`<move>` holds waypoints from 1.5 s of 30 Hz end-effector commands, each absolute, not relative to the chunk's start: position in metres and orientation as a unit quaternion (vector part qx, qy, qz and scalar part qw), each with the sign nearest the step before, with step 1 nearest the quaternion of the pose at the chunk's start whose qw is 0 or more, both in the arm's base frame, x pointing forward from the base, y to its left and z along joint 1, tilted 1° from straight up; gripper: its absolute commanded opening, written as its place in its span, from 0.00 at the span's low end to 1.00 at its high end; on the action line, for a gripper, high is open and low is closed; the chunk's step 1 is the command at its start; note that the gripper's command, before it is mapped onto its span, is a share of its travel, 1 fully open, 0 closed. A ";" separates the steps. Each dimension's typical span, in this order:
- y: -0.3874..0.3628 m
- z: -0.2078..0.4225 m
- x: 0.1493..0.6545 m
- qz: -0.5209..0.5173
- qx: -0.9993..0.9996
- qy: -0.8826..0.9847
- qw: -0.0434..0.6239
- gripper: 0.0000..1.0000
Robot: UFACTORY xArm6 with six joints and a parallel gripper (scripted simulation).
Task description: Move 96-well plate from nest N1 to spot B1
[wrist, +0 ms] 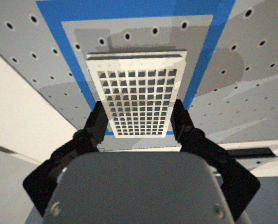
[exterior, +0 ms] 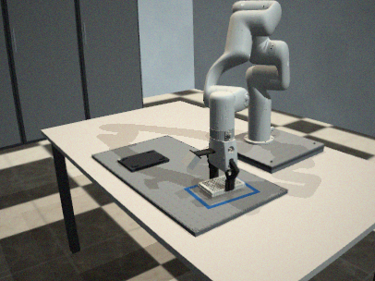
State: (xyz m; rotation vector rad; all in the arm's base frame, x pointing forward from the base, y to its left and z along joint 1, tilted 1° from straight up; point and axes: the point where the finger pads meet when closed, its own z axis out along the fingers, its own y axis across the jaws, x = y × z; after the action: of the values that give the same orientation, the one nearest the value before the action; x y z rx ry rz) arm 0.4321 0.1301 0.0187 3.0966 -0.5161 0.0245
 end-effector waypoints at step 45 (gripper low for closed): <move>0.131 0.015 0.434 0.010 0.986 -0.164 0.000 0.00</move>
State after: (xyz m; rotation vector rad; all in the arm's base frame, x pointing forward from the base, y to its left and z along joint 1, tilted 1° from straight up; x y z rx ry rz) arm 0.4321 0.1301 0.0141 3.0966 -0.5161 0.0246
